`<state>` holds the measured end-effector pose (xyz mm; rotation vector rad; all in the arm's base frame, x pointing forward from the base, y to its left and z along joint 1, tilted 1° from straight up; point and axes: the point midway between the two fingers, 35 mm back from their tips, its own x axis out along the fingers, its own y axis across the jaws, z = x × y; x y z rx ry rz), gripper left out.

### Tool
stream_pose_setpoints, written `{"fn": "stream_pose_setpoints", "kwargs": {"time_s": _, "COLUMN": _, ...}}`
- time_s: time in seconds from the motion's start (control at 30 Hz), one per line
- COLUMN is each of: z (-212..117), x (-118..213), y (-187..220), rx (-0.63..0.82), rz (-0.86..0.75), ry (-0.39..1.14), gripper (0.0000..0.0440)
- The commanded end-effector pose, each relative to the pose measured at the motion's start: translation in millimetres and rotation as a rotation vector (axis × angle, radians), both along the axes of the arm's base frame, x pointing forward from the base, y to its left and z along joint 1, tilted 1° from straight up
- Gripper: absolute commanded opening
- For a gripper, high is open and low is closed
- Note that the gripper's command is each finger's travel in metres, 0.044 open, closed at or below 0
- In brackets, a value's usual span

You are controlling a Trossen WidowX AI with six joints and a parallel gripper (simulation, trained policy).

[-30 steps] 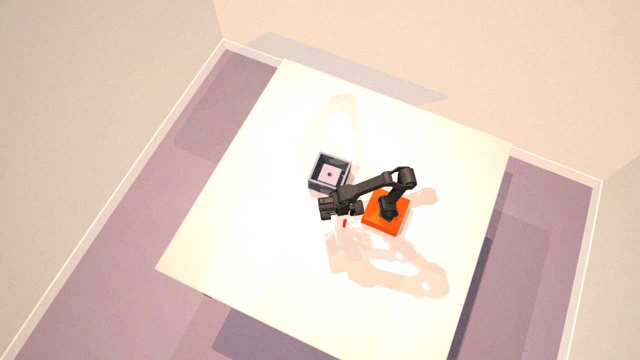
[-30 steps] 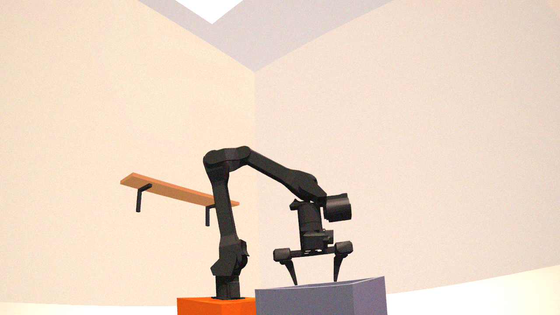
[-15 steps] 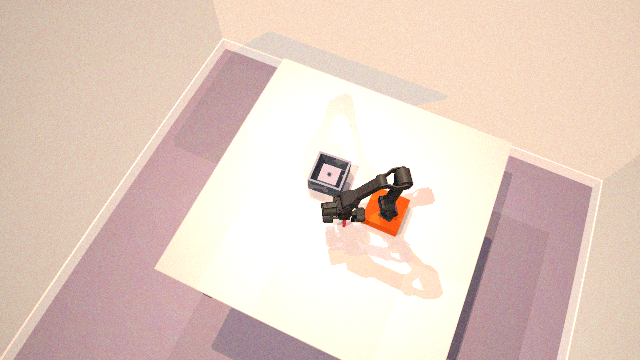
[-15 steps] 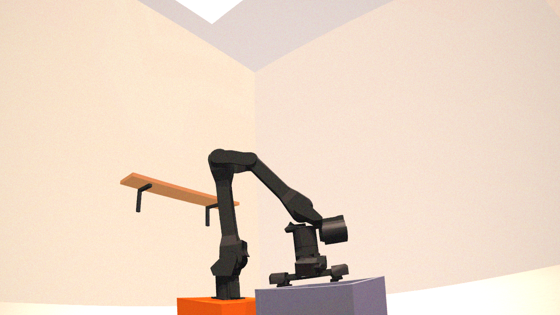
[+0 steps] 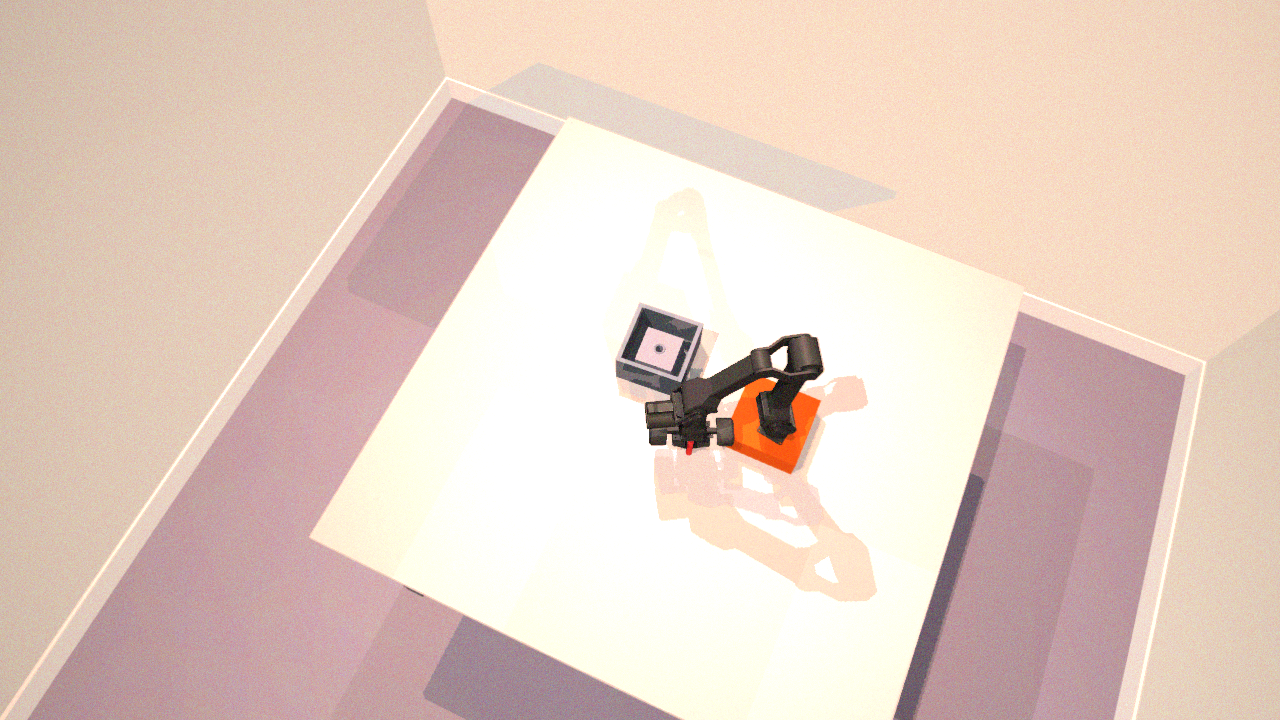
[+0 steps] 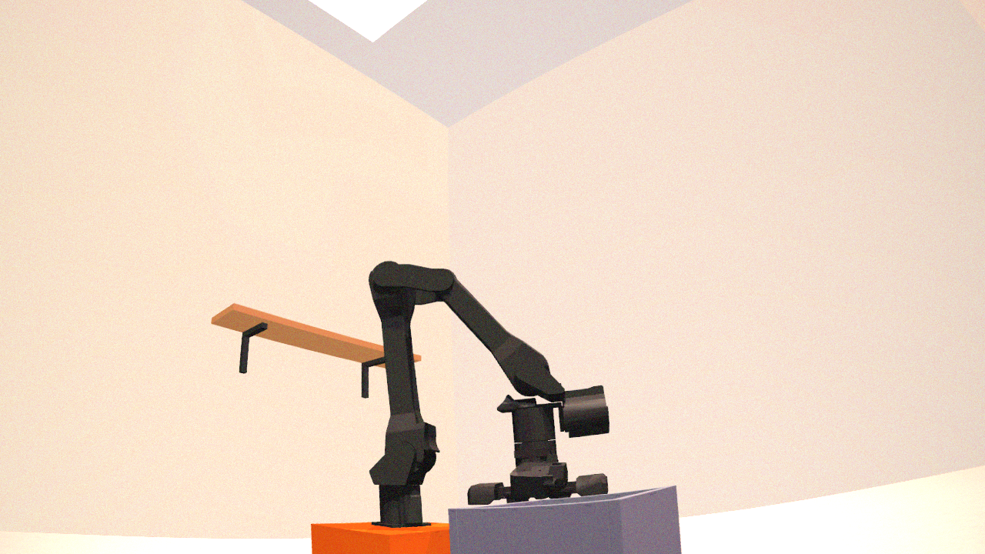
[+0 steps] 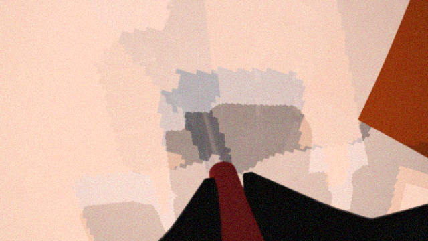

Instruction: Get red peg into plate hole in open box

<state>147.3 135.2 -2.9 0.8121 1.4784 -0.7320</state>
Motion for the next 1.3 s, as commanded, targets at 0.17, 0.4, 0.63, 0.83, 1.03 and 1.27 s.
{"fn": "stream_pose_setpoints", "kwargs": {"time_s": 0.17, "z": 19, "x": 14, "y": -2, "rx": -0.008, "rz": 0.048, "ry": -0.062, "gripper": 0.0}}
{"fn": "stream_pose_setpoints", "kwargs": {"time_s": 0.4, "z": 44, "x": 28, "y": -8, "rx": -0.039, "rz": 0.106, "ry": -0.131, "gripper": 0.0004}}
{"fn": "stream_pose_setpoints", "kwargs": {"time_s": 0.63, "z": 74, "x": 48, "y": -16, "rx": -0.067, "rz": 0.133, "ry": -0.201, "gripper": 0.0}}
{"fn": "stream_pose_setpoints", "kwargs": {"time_s": 0.83, "z": 98, "x": 68, "y": -25, "rx": -0.089, "rz": 0.13, "ry": -0.25, "gripper": 0.0}}
{"fn": "stream_pose_setpoints", "kwargs": {"time_s": 1.03, "z": 116, "x": 89, "y": -41, "rx": -0.113, "rz": 0.103, "ry": -0.286, "gripper": 0.0}}
{"fn": "stream_pose_setpoints", "kwargs": {"time_s": 1.27, "z": 126, "x": 112, "y": -64, "rx": -0.135, "rz": 0.048, "ry": -0.306, "gripper": 0.0}}
